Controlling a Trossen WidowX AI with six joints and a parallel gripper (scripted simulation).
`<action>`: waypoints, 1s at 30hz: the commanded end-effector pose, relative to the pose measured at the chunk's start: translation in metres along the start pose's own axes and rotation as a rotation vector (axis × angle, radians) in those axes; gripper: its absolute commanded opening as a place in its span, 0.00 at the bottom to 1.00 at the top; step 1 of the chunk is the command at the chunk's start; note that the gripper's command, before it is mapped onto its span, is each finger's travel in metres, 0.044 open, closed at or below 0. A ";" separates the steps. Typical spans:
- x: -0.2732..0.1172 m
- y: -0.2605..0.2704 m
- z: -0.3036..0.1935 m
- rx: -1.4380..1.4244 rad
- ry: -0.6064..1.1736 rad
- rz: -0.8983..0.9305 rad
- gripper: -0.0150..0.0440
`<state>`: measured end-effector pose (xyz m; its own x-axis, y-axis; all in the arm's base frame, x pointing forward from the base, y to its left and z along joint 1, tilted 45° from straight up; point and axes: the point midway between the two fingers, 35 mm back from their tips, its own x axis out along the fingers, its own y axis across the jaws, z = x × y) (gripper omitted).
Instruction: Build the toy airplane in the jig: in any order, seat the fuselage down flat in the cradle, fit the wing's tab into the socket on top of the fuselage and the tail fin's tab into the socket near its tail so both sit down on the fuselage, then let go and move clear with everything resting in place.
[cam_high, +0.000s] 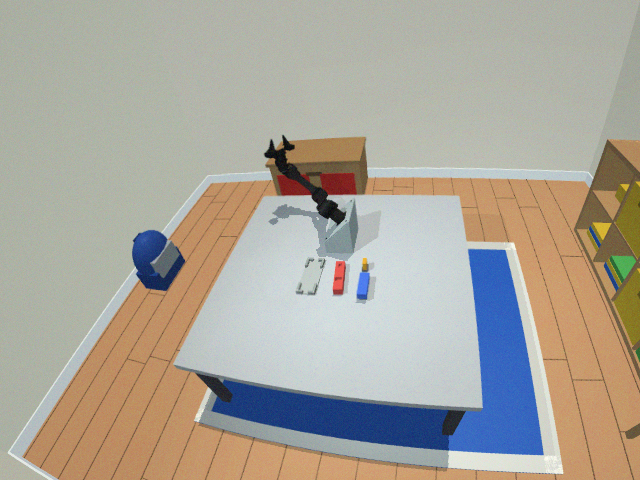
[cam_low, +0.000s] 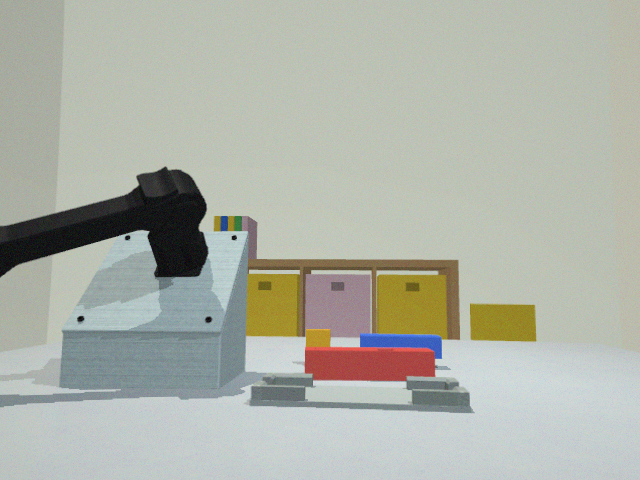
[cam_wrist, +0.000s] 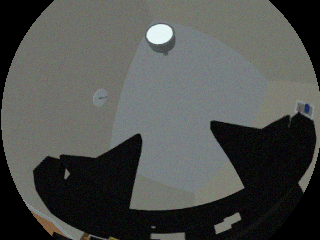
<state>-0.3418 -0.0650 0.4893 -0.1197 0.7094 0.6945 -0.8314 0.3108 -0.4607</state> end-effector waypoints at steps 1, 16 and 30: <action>0.000 0.000 0.000 0.000 0.000 0.000 0.98; 0.079 -0.144 -0.086 0.233 0.207 -0.329 1.00; 0.099 -0.300 -0.249 0.403 0.569 -0.706 1.00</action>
<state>-0.0187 0.0552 0.5727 0.5819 0.6952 0.4220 -0.8077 0.5547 0.1999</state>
